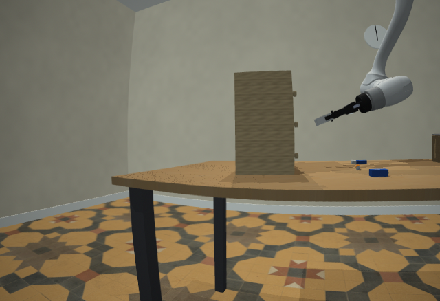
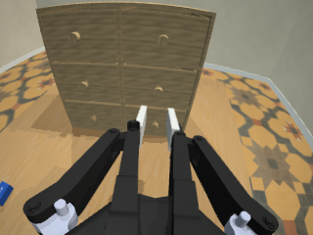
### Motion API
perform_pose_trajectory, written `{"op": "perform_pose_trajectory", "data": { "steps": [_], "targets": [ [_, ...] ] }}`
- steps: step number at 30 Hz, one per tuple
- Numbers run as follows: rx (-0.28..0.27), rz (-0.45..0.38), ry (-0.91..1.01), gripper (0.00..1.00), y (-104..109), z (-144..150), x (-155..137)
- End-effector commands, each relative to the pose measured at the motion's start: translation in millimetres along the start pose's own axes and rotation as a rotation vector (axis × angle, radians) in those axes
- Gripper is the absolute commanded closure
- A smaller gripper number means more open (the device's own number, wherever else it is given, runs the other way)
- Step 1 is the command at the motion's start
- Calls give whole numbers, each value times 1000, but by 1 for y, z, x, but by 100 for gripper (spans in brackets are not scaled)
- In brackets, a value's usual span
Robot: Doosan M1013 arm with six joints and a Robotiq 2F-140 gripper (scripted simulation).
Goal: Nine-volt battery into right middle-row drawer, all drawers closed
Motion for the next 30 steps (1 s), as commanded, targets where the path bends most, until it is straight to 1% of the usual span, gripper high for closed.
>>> {"op": "perform_pose_trajectory", "data": {
  "steps": [1,6,12,14,24,30],
  "targets": [
    [0,0,0,80,-1,0,0],
    [0,0,0,80,-8,0,1],
    [0,0,0,80,-25,0,1],
    [0,0,0,80,-25,0,1],
    [0,0,0,80,-58,0,3],
    [0,0,0,80,-66,0,3]
  ]
}}
Point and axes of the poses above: the point where the finger pads meet when closed, its own y axis back along the fingers, its own z axis across the jaws, x = y × z, the point moved 4 cm from there along y, back along the fingers, and after that the axes turned 6 degrees about -y, right-handed, at the moved point
